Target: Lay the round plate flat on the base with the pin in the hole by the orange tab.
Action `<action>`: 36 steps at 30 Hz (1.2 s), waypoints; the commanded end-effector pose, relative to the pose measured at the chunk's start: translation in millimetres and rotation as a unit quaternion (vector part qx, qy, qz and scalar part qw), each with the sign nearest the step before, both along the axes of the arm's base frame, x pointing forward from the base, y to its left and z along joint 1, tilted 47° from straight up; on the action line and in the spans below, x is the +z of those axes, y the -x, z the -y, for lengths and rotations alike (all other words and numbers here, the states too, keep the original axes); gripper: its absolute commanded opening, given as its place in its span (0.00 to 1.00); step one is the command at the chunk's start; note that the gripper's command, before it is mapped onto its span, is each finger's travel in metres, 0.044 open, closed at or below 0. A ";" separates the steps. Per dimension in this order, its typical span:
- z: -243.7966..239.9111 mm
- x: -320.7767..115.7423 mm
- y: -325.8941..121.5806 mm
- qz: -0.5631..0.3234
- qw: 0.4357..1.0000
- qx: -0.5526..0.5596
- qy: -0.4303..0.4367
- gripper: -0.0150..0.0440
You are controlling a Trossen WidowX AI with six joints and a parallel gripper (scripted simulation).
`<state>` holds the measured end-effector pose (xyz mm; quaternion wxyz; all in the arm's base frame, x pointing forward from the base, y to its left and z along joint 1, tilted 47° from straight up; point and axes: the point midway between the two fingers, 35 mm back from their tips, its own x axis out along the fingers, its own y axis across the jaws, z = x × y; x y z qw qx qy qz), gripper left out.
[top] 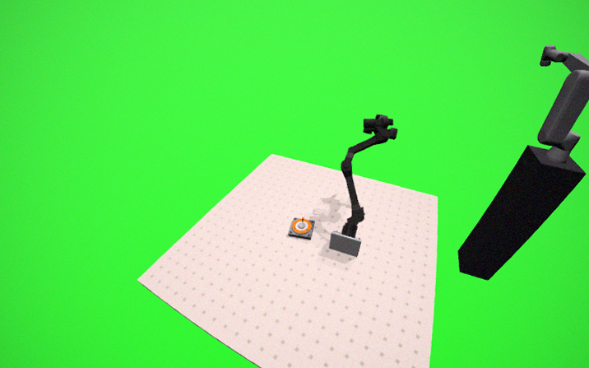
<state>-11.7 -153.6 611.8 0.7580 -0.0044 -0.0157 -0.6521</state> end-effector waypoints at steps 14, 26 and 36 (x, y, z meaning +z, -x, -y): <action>29.4 33.6 -7.7 0.193 0.946 0.240 0.102 0.31; 90.4 29.0 -22.1 0.324 0.880 0.327 0.114 0.25; 159.9 -16.0 -86.3 0.417 0.838 0.350 0.031 0.25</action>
